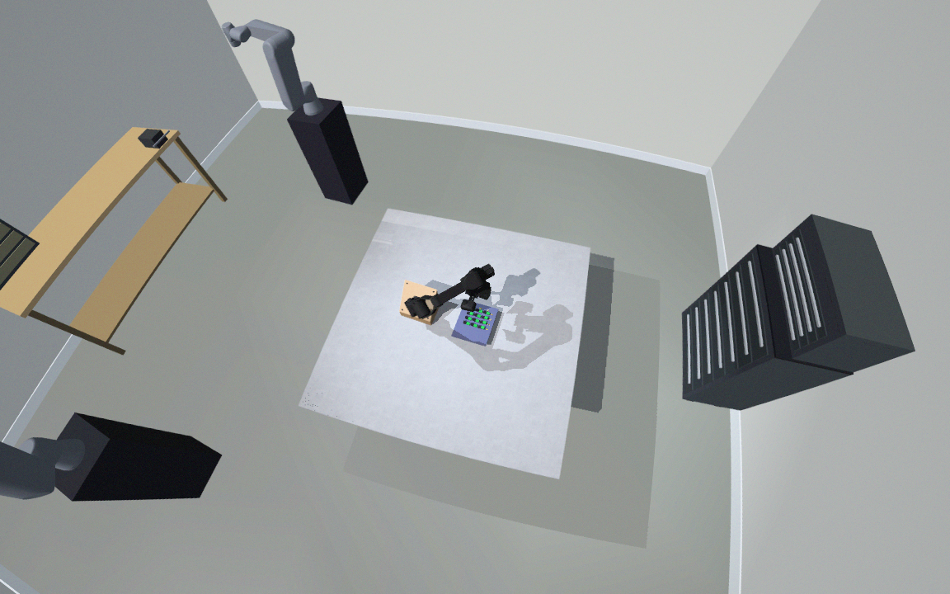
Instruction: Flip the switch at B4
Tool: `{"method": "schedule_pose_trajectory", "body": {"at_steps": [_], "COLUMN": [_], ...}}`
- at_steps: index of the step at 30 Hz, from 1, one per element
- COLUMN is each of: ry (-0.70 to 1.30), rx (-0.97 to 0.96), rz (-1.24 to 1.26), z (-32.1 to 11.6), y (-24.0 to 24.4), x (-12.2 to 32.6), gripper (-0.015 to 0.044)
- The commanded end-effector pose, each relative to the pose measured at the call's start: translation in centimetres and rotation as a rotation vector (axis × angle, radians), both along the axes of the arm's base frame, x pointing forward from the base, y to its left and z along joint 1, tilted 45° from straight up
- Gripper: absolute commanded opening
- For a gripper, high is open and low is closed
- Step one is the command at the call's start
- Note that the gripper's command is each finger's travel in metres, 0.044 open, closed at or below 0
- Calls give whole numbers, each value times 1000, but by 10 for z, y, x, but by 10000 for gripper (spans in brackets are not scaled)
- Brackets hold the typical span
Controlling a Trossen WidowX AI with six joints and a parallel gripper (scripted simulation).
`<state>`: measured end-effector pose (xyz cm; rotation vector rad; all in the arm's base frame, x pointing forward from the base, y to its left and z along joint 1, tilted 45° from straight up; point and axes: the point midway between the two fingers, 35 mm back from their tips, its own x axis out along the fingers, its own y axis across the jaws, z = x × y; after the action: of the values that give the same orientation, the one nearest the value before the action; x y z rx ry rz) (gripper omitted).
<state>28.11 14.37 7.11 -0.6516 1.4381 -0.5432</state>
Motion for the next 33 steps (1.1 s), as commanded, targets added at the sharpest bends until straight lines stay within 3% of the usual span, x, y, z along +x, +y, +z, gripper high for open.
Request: {"method": "schedule_pose_trajectory", "body": {"at_steps": [1,5,12,15,33], "ry": [0,-11,-35,-36,-56], "rx": [1,15,7,2,0], "rz": [-1,-14,-27,-28,-9], "z": [0,-9,-35,-37,-70], "y": [-1,-21,-100,-108,-141], "x": [0,5,6,5,7], "gripper": [374,269,85,6,0]}}
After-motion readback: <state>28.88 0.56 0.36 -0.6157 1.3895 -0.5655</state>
